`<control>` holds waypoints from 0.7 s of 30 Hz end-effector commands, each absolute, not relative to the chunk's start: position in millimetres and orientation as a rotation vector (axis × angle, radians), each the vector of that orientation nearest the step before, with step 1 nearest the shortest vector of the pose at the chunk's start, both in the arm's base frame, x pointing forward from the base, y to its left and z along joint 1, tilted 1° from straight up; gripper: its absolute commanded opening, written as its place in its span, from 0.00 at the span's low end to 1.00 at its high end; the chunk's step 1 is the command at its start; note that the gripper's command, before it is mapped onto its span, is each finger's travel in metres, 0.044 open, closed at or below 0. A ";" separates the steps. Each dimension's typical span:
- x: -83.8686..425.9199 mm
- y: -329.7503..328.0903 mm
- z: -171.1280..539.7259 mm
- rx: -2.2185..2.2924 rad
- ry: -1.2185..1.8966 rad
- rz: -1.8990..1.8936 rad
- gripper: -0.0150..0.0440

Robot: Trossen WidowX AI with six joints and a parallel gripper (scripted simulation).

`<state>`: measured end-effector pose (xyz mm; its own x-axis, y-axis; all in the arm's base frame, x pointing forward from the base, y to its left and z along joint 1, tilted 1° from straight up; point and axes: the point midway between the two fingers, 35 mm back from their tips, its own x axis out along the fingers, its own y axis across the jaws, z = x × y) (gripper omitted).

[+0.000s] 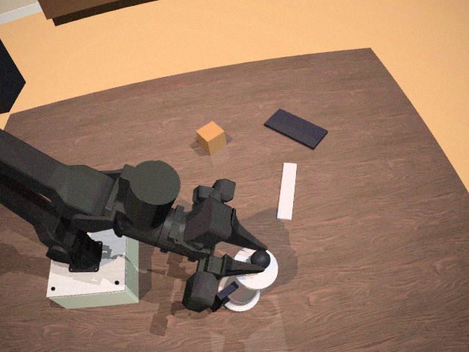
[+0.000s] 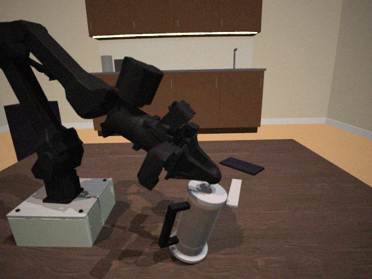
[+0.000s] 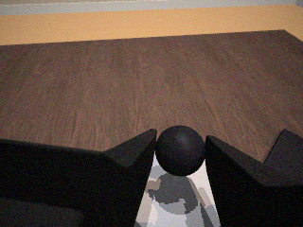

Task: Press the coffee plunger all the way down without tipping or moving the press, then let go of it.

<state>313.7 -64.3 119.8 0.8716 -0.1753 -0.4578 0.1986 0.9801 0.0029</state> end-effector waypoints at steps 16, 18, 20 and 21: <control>313.3 -64.3 119.3 0.051 0.476 -0.195 1.00; 312.5 -64.1 122.4 0.050 0.477 -0.195 1.00; 309.5 -63.7 131.5 0.051 0.479 -0.195 1.00; 307.1 -63.4 137.8 0.051 0.480 -0.195 1.00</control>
<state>308.5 -63.2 119.8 0.8592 -0.1723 -0.4817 0.1984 0.9801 0.0033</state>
